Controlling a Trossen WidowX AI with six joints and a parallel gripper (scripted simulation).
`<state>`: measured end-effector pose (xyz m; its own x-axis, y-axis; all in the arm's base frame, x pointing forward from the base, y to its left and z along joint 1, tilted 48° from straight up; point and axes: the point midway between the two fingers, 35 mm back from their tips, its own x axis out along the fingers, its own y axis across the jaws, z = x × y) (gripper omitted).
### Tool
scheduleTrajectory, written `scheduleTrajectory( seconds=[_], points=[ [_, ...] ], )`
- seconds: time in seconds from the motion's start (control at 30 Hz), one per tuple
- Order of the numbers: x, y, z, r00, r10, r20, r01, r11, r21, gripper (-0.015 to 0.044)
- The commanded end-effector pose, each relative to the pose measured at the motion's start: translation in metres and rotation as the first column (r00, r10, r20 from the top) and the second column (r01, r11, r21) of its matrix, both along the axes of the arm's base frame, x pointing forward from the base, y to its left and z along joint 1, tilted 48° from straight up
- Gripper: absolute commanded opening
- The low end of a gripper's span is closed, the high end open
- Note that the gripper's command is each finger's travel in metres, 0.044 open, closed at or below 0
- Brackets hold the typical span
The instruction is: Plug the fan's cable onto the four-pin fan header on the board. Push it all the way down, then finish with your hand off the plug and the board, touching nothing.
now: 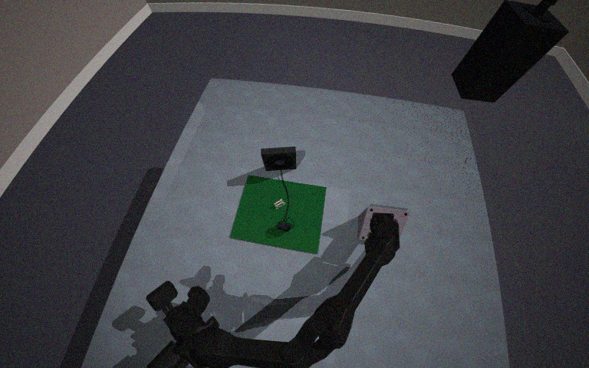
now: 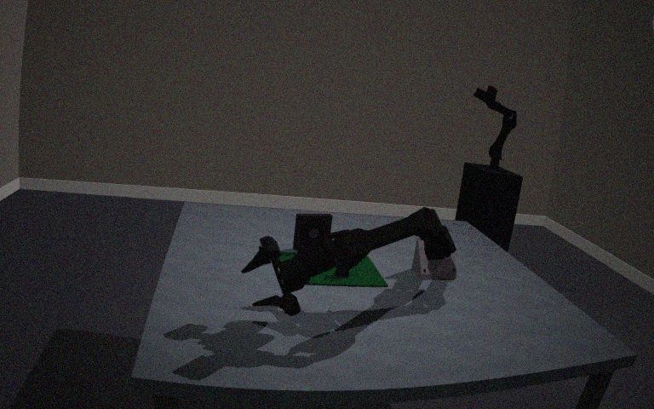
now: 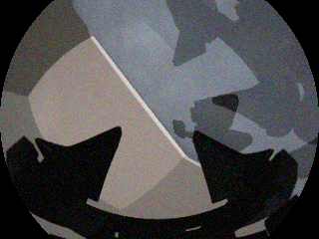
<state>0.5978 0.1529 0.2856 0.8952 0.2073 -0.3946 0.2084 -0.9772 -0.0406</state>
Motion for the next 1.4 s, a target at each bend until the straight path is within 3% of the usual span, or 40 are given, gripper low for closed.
scheduleTrajectory(
  seconds=[0.0, 0.13, 0.27, 0.4, 0.53, 0.6, 0.93, 1.13, 1.37],
  points=[
    [0.0, 0.0, 0.0, 1.0, 0.0, 0.0, 0.0, 1.0, 0.0, 0.0426],
    [0.0, -0.001, -0.001, 1.0, -0.007, -0.008, 0.007, 1.0, 0.014, 0.044],
    [-0.005, -0.024, -0.026, 0.974, -0.13, -0.188, 0.18, 0.942, 0.283, 0.044],
    [-0.014, -0.05, -0.054, 0.873, -0.23, -0.43, 0.445, 0.736, 0.51, 0.044],
    [-0.027, -0.076, -0.08, 0.703, -0.257, -0.663, 0.701, 0.406, 0.586, 0.044],
    [-0.034, -0.087, -0.091, 0.61, -0.241, -0.755, 0.791, 0.231, 0.566, 0.044],
    [-0.058, -0.116, -0.12, 0.319, -0.102, -0.942, 0.894, -0.296, 0.335, 0.044],
    [-0.075, -0.133, -0.136, 0.155, 0.043, -0.987, 0.809, -0.579, 0.102, 0.044],
    [-0.097, -0.15, -0.153, 0.012, 0.247, -0.969, 0.561, -0.804, -0.198, 0.044]
  ],
)
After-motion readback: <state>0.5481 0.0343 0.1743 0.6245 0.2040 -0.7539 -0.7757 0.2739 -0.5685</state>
